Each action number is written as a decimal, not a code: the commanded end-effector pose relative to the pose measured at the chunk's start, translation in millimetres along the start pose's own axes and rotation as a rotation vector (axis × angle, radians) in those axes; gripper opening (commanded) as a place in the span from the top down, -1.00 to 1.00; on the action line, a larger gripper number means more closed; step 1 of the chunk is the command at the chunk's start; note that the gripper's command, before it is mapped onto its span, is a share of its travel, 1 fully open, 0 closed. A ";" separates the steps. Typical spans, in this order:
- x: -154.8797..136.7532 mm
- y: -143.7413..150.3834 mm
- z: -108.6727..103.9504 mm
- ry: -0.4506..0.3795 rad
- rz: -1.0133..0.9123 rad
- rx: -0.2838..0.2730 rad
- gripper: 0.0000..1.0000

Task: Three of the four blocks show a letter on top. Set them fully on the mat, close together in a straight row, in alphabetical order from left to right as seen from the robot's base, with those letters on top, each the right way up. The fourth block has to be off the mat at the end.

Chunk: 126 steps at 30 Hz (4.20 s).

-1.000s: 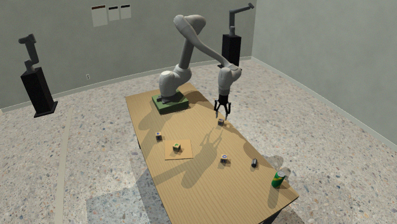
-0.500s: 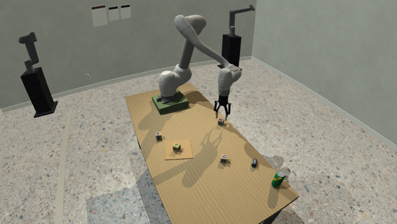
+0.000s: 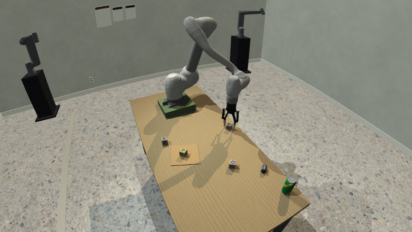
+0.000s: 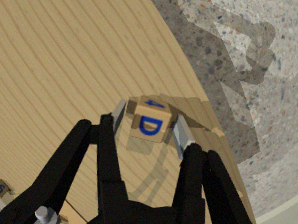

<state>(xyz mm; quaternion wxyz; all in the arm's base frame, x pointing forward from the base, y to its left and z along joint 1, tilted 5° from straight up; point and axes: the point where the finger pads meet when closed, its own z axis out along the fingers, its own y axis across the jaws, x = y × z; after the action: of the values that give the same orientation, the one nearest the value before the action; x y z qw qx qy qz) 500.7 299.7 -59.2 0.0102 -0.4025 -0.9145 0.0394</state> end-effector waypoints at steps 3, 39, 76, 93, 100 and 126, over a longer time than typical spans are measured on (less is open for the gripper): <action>-0.1 0.5 7.2 0.000 0.000 -0.001 -0.10; -0.1 0.5 8.1 0.000 0.000 -0.001 0.34; -0.1 0.5 -1.2 0.000 0.000 -0.001 0.34; -0.1 0.4 -90.0 0.000 0.000 -0.001 0.34; -0.1 0.4 -91.9 0.000 0.000 -0.001 0.34; -19.9 0.3 -92.6 0.000 -0.271 -0.002 0.34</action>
<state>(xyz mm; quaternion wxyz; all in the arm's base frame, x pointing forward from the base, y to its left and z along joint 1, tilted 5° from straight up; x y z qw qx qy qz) 513.7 296.4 32.3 0.0119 -0.3250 -0.9448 0.0395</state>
